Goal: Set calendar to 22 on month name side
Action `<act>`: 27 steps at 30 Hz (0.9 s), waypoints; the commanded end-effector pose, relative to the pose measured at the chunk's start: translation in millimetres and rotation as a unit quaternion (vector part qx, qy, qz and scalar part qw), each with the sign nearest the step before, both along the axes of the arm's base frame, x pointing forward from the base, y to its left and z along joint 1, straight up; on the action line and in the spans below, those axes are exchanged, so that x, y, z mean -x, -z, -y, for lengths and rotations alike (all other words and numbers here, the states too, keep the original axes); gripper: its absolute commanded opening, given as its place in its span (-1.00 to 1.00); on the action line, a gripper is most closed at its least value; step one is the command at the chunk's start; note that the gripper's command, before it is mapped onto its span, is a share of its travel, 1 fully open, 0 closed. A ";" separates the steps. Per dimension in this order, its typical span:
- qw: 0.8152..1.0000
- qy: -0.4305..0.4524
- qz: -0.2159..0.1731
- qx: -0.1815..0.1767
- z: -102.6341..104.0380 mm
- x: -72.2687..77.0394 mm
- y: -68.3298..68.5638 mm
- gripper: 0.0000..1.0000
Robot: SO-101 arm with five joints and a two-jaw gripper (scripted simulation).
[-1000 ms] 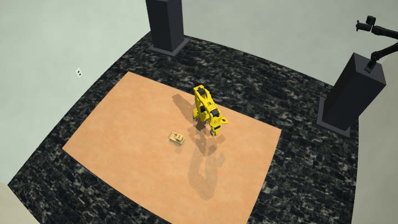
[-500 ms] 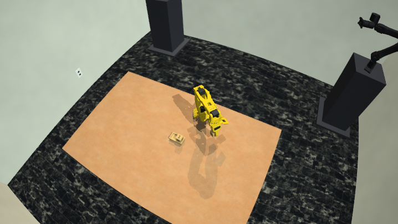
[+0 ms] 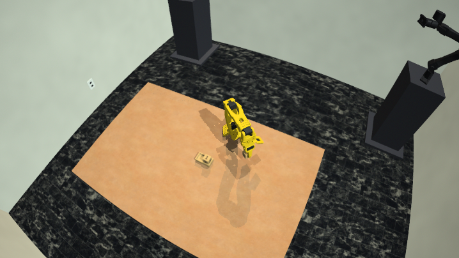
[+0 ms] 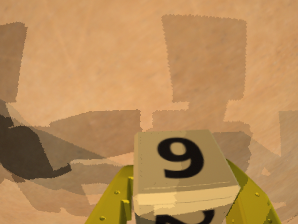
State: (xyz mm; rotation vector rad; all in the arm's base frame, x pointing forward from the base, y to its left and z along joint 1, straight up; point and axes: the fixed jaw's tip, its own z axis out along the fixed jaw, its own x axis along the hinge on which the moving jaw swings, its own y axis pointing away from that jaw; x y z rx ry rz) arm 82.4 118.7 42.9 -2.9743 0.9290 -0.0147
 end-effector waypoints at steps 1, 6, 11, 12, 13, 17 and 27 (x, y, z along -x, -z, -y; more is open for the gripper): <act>1.000 0.001 0.005 -0.009 -2.7 -0.3 -1.3 -1.00; 1.000 0.001 0.005 -0.009 -2.9 -0.4 1.2 -1.00; 1.000 0.001 0.005 -0.009 -2.9 -0.4 4.2 -1.00; 1.000 0.001 0.005 -0.009 -2.9 -0.4 4.4 -1.00; 1.000 0.001 0.005 -0.009 -2.9 -0.4 4.5 -1.00; 1.000 0.001 0.005 -0.009 -2.9 -0.4 4.6 -1.00; 1.000 0.001 0.005 -0.009 -3.1 -0.6 9.8 -1.00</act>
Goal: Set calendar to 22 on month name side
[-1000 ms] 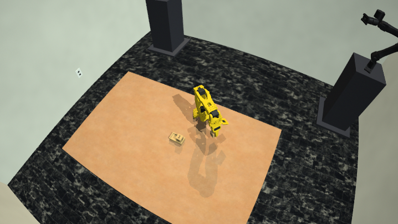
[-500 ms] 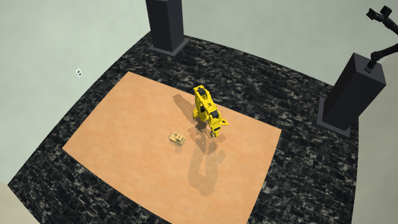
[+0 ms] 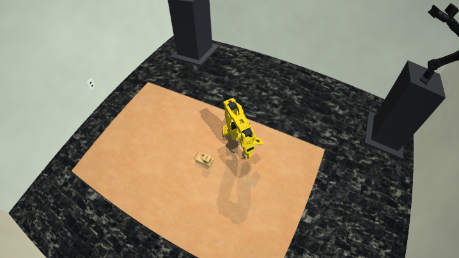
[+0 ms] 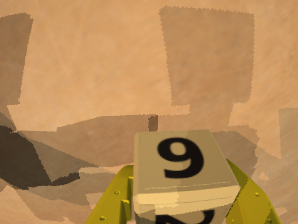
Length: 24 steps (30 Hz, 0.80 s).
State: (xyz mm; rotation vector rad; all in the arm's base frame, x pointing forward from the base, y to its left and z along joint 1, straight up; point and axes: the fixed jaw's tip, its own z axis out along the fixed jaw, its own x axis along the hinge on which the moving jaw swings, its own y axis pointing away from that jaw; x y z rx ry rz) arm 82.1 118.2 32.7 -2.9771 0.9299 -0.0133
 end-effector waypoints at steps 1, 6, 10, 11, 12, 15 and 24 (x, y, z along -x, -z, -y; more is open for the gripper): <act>1.000 0.001 0.006 -0.010 -3.6 -0.9 0.0 -1.00; 1.000 0.001 0.006 -0.010 -3.6 -0.9 0.3 -1.00; 1.000 0.001 0.006 -0.010 -3.6 -0.9 1.1 -1.00; 1.000 0.001 0.006 -0.010 -3.7 -0.9 1.6 -1.00; 1.000 0.001 0.006 -0.010 -3.7 -1.0 2.2 -1.00; 1.000 0.001 0.006 -0.010 -3.8 -1.0 4.4 -1.00; 1.000 0.001 0.006 -0.010 -3.8 -1.0 6.4 -1.00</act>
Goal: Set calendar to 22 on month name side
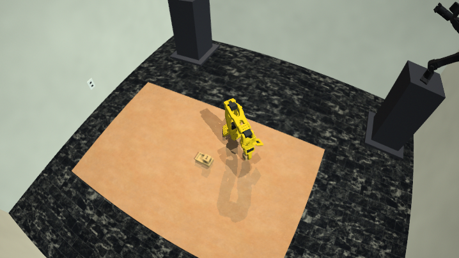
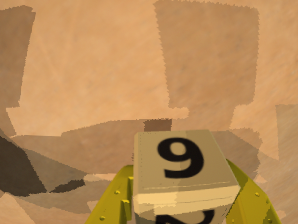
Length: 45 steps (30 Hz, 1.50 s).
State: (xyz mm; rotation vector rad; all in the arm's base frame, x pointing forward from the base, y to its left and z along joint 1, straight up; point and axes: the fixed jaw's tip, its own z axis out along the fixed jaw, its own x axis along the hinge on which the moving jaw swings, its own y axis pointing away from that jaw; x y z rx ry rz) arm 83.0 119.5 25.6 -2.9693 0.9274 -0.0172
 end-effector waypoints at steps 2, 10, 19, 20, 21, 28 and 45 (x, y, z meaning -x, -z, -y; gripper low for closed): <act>1.000 0.001 0.003 -0.007 -2.5 -0.1 -0.4 -1.00; 1.000 0.001 0.003 -0.007 -2.7 -0.2 4.5 -1.00; 1.000 0.001 0.003 -0.007 -2.7 -0.2 5.5 -1.00; 1.000 0.001 0.003 -0.007 -2.7 -0.3 5.9 -1.00; 1.000 0.001 0.003 -0.007 -2.7 -0.3 6.3 -1.00; 1.000 0.001 0.003 -0.007 -2.8 -0.4 10.3 -1.00; 1.000 0.001 0.003 -0.007 -2.9 -0.4 11.6 -1.00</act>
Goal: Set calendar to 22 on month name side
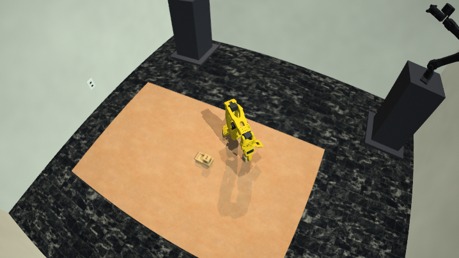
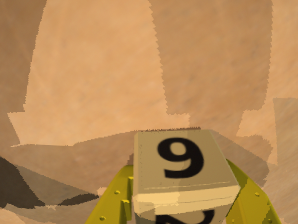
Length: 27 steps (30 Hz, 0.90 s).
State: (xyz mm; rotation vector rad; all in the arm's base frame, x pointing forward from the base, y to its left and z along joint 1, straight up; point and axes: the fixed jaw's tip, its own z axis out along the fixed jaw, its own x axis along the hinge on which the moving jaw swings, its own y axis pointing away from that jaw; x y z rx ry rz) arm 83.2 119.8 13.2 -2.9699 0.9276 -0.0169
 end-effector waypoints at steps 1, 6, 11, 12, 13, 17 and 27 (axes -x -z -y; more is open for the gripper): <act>1.000 0.001 0.004 -0.007 -2.6 -0.2 -0.7 -1.00; 1.000 0.001 0.004 -0.007 -2.6 -0.2 -0.7 -1.00; 1.000 0.001 0.004 -0.007 -2.6 -0.2 -0.7 -0.88; 1.000 0.001 0.004 -0.007 -2.6 -0.2 -0.7 -0.84; 1.000 0.001 0.004 -0.007 -2.6 -0.2 -0.7 -0.79; 1.000 0.001 0.004 -0.007 -2.6 -0.2 -0.7 -0.65; 1.000 0.001 0.004 -0.007 -2.6 -0.2 -0.7 -0.62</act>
